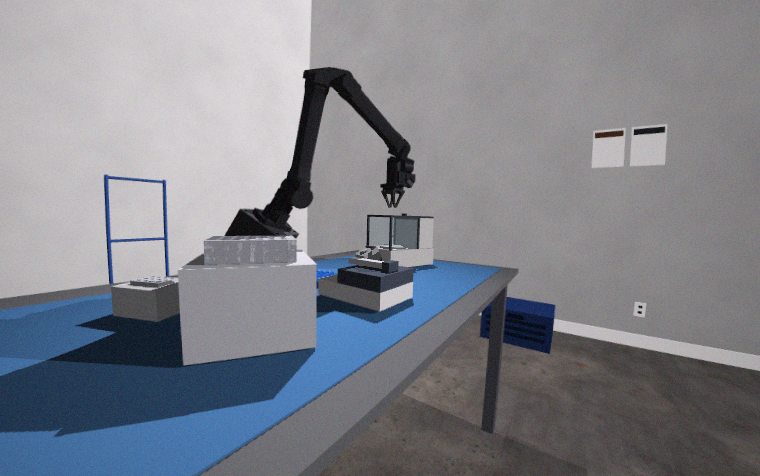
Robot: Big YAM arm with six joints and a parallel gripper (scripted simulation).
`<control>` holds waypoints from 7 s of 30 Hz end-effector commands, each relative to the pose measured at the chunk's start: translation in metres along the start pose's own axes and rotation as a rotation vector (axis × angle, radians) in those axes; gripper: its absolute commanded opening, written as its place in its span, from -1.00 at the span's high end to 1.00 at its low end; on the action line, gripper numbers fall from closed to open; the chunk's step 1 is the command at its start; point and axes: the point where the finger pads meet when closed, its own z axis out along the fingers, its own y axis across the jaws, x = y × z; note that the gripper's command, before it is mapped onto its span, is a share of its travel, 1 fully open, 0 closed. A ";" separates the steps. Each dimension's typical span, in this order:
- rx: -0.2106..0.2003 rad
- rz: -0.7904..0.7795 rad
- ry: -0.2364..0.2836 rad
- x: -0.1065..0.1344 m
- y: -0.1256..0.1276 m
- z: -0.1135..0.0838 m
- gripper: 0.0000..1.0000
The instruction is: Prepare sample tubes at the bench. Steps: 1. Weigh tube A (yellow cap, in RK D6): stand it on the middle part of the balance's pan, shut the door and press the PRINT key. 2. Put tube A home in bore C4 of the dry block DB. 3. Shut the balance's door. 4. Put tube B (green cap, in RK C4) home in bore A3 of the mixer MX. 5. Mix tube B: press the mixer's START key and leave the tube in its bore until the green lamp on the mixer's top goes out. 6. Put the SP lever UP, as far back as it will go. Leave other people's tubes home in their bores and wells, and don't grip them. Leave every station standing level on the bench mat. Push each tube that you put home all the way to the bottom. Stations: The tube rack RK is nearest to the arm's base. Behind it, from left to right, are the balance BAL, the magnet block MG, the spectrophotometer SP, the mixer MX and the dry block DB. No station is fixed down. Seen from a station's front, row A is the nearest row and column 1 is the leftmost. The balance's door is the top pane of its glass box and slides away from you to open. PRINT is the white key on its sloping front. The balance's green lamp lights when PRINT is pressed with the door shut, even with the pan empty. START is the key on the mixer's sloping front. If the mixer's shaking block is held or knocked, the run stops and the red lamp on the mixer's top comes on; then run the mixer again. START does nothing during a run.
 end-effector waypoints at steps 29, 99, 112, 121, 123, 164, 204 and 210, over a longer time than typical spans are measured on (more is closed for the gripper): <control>0.003 -0.004 -0.002 -0.003 -0.003 0.052 0.28; 0.000 0.004 -0.028 -0.013 -0.003 0.101 0.28; 0.001 -0.005 -0.020 -0.008 -0.003 0.109 0.28; 0.004 -0.006 -0.001 -0.004 -0.003 0.120 0.28; 0.002 -0.006 -0.008 -0.003 -0.003 0.117 0.28; 0.001 0.003 -0.027 -0.013 -0.003 0.122 0.28; -0.004 0.003 -0.054 -0.021 -0.002 0.102 0.82; -0.003 0.015 -0.060 -0.024 -0.003 0.090 0.82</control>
